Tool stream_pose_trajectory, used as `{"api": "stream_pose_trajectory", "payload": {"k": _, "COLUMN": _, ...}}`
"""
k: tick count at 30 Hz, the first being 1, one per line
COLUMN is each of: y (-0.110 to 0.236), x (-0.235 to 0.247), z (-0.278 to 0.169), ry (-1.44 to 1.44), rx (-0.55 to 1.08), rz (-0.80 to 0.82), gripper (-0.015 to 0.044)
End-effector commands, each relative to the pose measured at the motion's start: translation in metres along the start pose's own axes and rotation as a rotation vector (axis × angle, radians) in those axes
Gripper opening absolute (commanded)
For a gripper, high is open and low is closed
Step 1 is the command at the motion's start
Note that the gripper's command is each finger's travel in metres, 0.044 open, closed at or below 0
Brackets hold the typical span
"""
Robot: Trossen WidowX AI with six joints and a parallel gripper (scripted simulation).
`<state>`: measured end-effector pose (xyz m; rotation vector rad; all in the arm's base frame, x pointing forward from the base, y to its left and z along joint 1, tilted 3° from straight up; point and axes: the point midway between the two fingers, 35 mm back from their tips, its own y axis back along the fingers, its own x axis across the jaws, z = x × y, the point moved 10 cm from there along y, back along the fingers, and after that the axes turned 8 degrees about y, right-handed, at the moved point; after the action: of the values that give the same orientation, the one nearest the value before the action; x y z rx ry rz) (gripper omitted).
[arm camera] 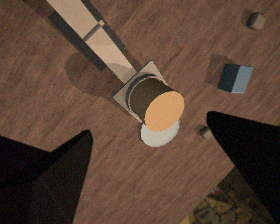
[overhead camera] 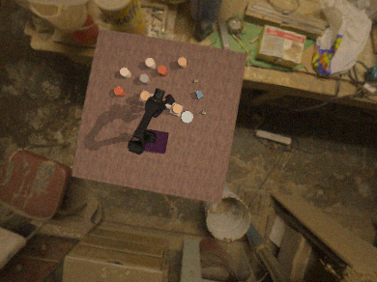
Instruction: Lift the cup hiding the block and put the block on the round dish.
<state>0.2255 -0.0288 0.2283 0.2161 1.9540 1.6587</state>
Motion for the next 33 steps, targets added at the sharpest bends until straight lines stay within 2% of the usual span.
{"api": "stream_pose_trajectory", "payload": {"k": 1, "y": -0.011, "x": -0.018, "z": -0.007, "ry": 0.123, "rx": -0.01, "rz": 0.048, "gripper": 0.044}}
{"api": "stream_pose_trajectory", "payload": {"k": 16, "y": -0.068, "x": -0.064, "z": -0.05, "ry": 0.541, "rx": -0.124, "rz": 0.216, "gripper": 0.044}}
{"api": "stream_pose_trajectory", "payload": {"k": 33, "y": -0.087, "x": -0.061, "z": -0.051, "ry": 0.559, "rx": -0.133, "rz": 0.22, "gripper": 0.044}}
